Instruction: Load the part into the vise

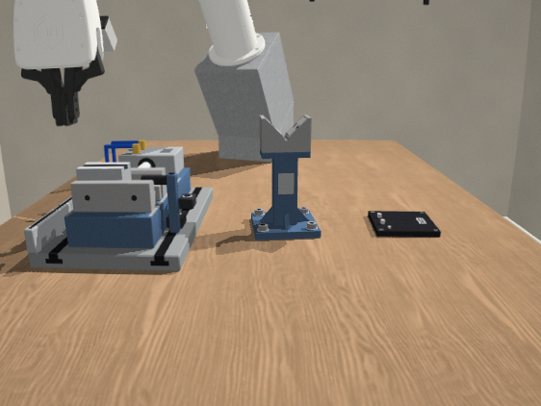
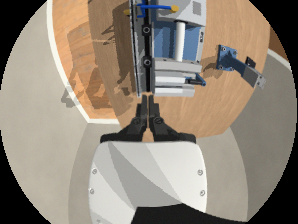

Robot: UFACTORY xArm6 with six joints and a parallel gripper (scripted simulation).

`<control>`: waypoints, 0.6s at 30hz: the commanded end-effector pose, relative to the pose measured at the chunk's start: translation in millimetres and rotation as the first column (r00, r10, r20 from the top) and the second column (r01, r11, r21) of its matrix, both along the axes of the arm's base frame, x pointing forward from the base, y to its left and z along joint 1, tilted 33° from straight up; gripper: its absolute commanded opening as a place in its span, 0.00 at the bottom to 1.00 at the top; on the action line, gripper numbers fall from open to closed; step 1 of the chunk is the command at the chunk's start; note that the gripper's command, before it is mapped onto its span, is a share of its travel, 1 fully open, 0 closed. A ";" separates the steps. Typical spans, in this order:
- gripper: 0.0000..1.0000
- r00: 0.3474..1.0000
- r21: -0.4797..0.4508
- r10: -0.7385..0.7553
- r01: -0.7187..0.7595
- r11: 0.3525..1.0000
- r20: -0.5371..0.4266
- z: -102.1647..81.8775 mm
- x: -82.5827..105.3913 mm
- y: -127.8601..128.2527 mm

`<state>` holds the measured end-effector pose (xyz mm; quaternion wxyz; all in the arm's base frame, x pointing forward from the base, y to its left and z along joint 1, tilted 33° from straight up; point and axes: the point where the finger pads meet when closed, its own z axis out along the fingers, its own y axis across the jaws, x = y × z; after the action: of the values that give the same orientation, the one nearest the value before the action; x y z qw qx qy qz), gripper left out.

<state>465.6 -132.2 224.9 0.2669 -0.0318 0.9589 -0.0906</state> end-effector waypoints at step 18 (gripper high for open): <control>0.00 1.000 0.000 0.000 0.000 1.000 0.003 0.0 1.4 -0.4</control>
<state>465.8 -132.3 224.5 0.2669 -0.0318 0.9589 -0.0905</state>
